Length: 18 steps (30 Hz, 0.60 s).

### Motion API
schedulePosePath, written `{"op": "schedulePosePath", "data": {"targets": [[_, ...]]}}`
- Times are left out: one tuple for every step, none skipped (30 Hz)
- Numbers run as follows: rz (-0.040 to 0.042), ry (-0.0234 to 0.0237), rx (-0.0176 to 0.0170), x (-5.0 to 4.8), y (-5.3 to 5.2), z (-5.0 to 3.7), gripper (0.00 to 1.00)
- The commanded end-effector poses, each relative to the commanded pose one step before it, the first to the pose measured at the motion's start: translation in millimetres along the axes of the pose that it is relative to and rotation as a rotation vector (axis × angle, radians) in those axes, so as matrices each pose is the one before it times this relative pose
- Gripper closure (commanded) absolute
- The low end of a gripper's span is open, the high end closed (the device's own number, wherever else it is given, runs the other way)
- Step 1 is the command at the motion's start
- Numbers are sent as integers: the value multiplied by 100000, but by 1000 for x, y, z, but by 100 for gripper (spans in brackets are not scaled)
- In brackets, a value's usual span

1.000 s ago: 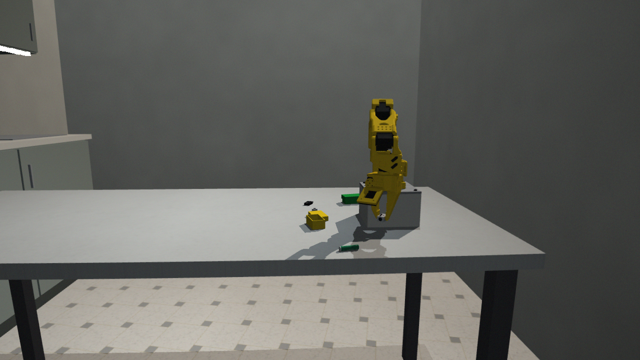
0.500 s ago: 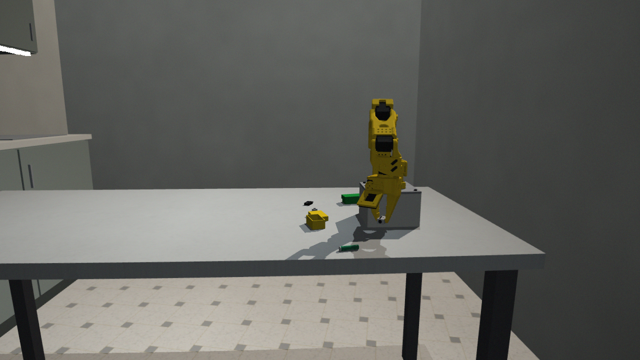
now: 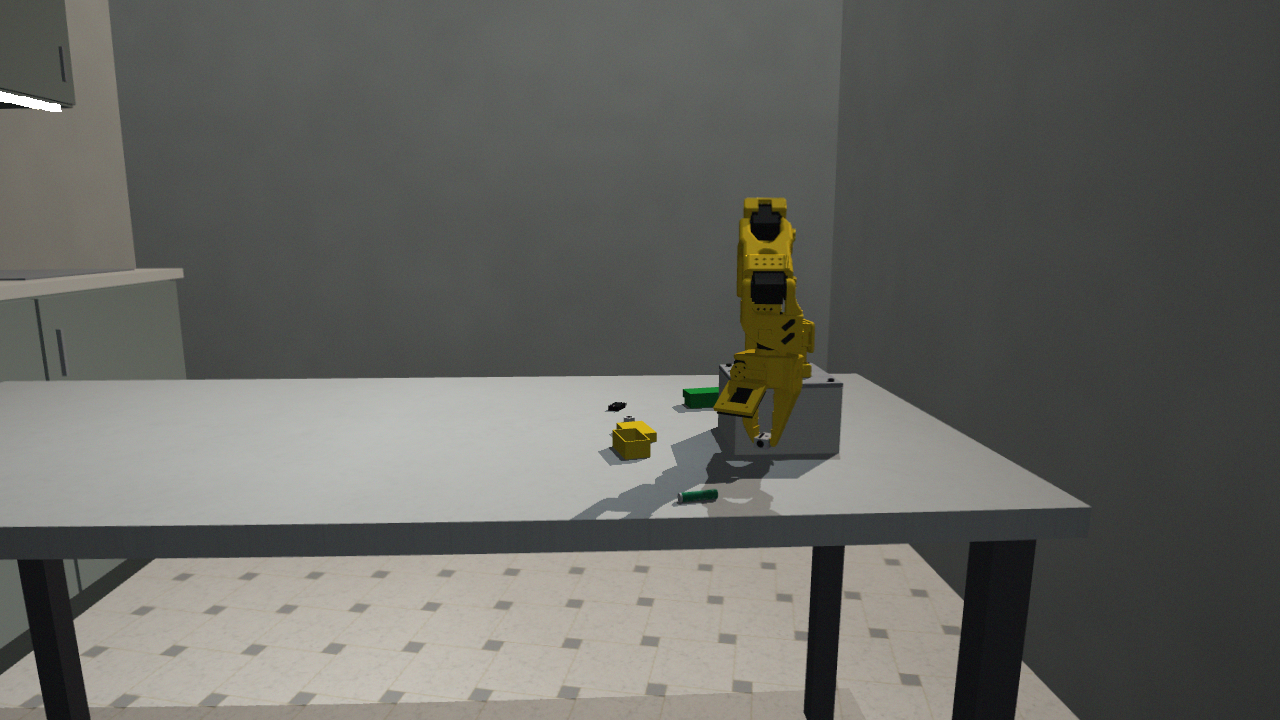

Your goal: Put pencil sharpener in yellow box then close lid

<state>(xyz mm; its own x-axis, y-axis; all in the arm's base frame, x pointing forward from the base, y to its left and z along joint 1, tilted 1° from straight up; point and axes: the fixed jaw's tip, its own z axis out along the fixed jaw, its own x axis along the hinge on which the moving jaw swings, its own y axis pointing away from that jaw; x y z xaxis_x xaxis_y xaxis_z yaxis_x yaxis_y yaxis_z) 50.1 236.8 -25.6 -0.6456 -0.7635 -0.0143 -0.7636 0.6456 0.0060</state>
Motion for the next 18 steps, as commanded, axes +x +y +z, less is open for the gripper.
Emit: {"op": "schedulePosePath", "data": {"targets": [[-147,1120,442,3286,-576,2654,94],[0,0,0,0,0,0,94],[0,0,0,0,0,0,94],[0,0,0,0,0,0,94],[0,0,0,0,0,0,94],[0,1,1,-3,3,0,94],[-6,0,0,0,-6,0,94],[-13,0,0,-6,-12,0,94],[-28,0,0,-6,-30,0,94],[-41,0,-3,-6,-42,0,94],[-63,0,0,-18,-66,0,94],[-85,0,1,-18,-84,-6,94],[-110,0,1,-30,-114,0,94],[-141,-1,-2,-35,-144,-5,94],[-176,-1,1,-41,-180,1,94],[-210,-1,2,-52,-216,-5,94],[-248,-1,-1,-57,-253,-5,94],[-289,-1,-1,-62,-301,-5,94]]}}
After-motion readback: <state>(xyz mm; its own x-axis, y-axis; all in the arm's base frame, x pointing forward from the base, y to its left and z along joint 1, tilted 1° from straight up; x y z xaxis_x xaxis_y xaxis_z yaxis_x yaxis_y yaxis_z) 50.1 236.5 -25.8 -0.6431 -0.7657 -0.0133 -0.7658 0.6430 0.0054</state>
